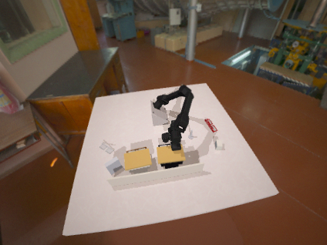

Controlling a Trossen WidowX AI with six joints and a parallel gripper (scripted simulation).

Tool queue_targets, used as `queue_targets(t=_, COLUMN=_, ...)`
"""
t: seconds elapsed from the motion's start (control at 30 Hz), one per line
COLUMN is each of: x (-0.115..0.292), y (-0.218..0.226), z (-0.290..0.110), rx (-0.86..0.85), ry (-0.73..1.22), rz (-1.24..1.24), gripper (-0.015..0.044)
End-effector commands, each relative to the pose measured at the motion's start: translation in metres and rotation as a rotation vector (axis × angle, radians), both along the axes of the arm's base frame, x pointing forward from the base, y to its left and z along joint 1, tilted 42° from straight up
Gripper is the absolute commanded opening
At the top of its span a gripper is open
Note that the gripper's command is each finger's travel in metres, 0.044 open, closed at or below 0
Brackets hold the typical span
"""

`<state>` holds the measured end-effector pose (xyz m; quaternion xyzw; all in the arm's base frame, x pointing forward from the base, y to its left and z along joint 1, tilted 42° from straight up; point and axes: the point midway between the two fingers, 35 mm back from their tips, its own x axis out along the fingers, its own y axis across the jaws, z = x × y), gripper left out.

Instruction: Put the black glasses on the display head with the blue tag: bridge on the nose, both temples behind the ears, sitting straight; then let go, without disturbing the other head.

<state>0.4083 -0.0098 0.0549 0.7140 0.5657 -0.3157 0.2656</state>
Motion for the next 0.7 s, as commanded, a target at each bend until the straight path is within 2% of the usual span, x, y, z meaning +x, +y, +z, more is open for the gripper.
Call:
queue_targets(t=0.0, x=0.000, y=0.000, z=0.000, rx=0.000, ry=0.000, rz=0.000, gripper=0.0107)
queue_targets(t=0.27, x=-0.007, y=-0.022, z=0.025, rx=0.009, ry=0.000, rz=-0.003, gripper=0.0107)
queue_targets(t=0.5, x=-0.008, y=-0.022, z=0.025, rx=0.009, ry=0.000, rz=-0.003, gripper=0.0107)
queue_targets(t=0.67, x=-0.032, y=-0.020, z=0.028, rx=0.009, ry=0.002, rz=-0.003, gripper=0.0107)
